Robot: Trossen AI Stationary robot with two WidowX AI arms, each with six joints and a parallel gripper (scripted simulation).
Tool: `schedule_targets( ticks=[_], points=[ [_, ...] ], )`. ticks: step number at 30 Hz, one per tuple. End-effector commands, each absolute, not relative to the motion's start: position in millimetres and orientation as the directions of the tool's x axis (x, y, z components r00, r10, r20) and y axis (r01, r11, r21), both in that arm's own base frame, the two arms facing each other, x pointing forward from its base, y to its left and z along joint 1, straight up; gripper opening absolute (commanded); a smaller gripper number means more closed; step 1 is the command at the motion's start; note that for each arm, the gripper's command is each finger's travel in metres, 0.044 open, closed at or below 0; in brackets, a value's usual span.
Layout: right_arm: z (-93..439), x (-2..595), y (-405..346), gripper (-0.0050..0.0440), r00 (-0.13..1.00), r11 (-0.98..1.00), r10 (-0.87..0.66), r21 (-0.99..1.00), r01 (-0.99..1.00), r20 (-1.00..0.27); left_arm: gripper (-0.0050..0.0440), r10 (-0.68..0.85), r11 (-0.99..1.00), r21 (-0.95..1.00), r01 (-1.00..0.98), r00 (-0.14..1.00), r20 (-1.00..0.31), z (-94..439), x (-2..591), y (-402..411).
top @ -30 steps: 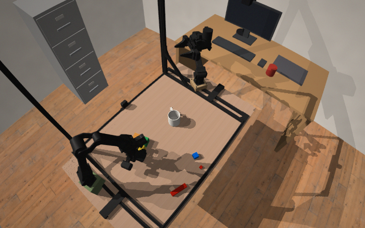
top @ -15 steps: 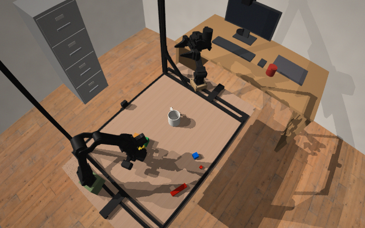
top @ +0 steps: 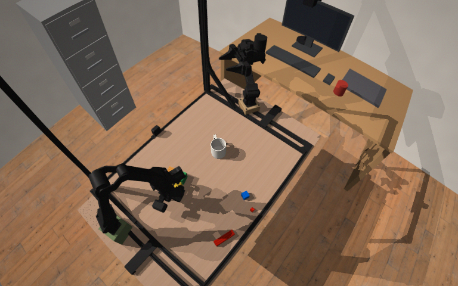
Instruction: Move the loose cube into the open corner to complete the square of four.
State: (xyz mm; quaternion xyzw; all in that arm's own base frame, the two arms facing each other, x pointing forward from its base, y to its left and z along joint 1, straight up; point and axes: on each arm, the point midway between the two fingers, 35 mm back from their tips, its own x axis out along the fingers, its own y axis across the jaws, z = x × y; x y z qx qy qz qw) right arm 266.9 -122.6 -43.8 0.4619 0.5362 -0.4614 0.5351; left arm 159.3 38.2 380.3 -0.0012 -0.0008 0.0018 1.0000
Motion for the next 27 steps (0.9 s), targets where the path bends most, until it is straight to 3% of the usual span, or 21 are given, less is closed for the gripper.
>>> schedule_targets(
  ticks=[1, 27],
  points=[
    [-43.2, 269.1, -123.1, 0.0, 0.0, 0.145, 0.0, 0.0, 0.989, -1.0, 0.04, 0.0, 1.0, -0.001, 0.0, 1.0, 0.001, 380.2, 159.2, 37.7],
    [-43.2, 275.2, -122.2, 0.0, 0.0, 0.145, 0.0, 0.0, 0.989, -1.0, 0.04, 0.0, 1.0, -0.001, 0.0, 1.0, 0.001, 380.2, 159.2, 37.7]
  ],
)
